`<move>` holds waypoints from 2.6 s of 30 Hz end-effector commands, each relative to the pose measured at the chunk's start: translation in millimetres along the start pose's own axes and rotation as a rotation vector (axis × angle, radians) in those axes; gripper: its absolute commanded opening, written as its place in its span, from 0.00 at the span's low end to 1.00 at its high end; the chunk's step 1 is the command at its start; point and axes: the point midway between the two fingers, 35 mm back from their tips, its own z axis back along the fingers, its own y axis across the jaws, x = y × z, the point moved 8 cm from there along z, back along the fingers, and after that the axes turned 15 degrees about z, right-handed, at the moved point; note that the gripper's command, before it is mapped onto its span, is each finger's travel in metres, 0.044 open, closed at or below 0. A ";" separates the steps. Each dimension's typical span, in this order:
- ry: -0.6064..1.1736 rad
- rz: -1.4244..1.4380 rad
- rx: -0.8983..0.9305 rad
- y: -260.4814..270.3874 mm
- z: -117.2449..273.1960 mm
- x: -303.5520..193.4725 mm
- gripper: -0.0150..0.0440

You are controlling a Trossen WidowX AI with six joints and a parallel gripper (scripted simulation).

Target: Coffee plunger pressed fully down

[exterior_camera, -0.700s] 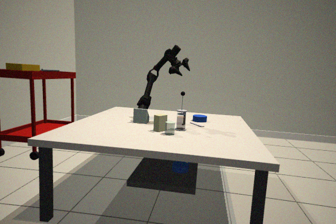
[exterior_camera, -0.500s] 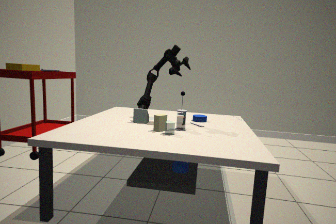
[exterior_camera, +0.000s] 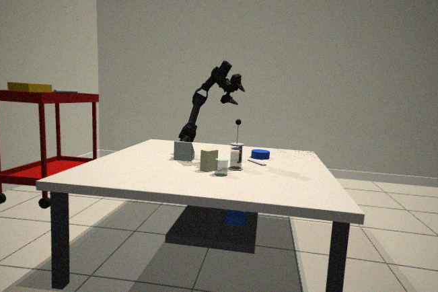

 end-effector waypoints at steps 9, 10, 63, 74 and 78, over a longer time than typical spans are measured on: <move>-0.037 -1.315 -0.074 36.6 -35.2 -96.7 1.00; -0.037 -1.315 -0.074 37.9 -36.2 -96.7 1.00; -0.050 -1.308 -0.068 81.7 -110.1 -93.2 0.56; -0.050 -1.308 -0.068 81.7 -110.1 -93.2 0.46; -0.050 -1.308 -0.068 83.6 -112.1 -93.4 0.46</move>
